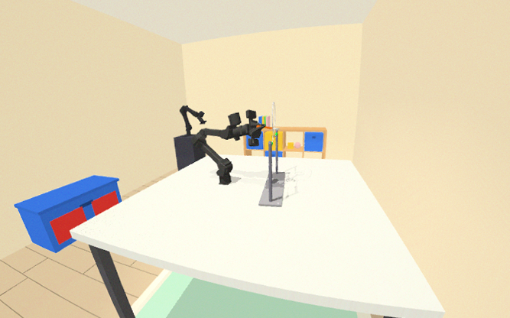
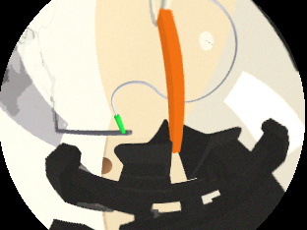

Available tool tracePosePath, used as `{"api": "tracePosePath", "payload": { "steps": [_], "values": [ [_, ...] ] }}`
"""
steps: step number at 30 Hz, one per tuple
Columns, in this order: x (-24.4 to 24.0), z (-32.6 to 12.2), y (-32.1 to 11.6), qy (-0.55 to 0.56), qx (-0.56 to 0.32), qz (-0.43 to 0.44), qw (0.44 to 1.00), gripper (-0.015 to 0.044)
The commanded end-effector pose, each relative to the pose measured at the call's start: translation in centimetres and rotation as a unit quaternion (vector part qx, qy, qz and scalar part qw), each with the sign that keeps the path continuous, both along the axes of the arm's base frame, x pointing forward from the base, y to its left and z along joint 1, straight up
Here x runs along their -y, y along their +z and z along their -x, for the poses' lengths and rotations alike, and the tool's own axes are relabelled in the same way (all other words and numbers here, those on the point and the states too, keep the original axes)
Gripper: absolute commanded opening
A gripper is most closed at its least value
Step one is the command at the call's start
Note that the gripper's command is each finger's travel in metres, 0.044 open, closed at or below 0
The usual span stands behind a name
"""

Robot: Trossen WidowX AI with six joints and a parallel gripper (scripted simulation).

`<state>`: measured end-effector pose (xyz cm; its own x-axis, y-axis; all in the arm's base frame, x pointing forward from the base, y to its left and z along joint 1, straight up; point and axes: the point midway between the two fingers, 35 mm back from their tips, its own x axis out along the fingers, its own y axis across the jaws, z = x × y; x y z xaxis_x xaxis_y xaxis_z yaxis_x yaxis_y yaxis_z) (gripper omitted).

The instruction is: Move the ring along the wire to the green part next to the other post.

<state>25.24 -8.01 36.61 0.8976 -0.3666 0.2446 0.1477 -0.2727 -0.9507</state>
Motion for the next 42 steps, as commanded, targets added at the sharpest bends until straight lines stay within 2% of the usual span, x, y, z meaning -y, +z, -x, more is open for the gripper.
{"api": "tracePosePath", "payload": {
  "steps": [1,21,36,42],
  "values": [
    [0.4,0.0,-1.5,-0.002,-0.004,-0.047,0.999,-0.015],
    [-0.5,0.0,-9.3,-0.001,-0.026,-0.291,0.956,-0.015],
    [-3.6,0.2,-14.4,0.001,-0.042,-0.465,0.884,-0.015],
    [-5.2,-0.6,-16.4,0.038,-0.035,-0.53,0.846,-0.015]
  ]
}}
